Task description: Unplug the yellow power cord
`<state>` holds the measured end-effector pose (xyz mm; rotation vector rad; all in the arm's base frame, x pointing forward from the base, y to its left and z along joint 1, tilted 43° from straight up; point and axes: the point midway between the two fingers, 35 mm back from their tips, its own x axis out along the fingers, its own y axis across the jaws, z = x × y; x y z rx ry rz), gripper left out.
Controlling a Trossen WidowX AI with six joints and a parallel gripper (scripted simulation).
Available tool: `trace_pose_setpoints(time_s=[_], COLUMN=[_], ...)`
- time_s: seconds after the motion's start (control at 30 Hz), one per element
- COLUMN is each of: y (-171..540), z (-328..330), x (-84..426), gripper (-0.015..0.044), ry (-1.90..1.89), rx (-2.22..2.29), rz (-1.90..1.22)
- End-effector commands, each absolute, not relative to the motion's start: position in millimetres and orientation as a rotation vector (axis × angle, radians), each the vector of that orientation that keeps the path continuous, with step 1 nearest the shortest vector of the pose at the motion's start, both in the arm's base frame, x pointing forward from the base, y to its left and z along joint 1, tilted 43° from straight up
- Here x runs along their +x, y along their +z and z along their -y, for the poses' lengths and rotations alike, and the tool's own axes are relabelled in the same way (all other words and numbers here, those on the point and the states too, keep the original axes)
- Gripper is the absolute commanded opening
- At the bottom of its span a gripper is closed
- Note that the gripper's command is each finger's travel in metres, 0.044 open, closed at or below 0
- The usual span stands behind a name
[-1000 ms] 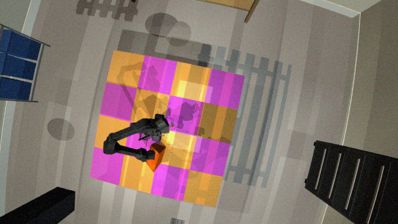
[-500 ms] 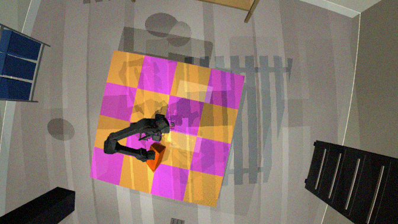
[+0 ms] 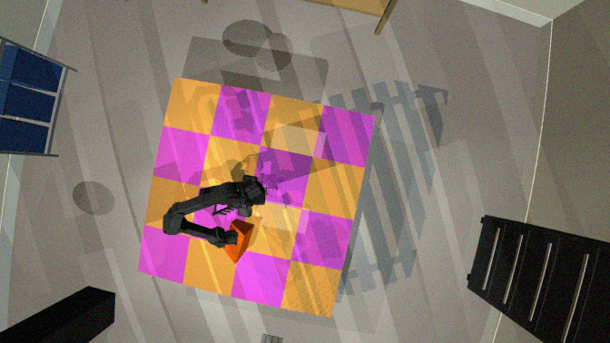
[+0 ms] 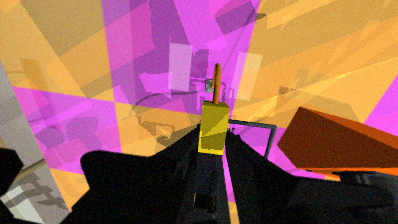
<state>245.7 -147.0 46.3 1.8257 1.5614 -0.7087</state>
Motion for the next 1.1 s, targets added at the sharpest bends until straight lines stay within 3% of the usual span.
trace_pose_setpoints(time_s=[0.0, 0.4, 0.57, 1.07], y=[47.3, 38.3, 17.1, 17.1], z=[145.4, 163.1, 198.7, 198.7], x=[245.7, 246.3, 243.7, 243.7], gripper=[0.0131, 0.0440, 0.0440, 0.0440], ry=[-0.707, -0.709, -0.709, -0.709], rx=[1.825, 1.823, 1.822, 1.822], rz=[-1.558, -1.557, -1.556, -1.556])
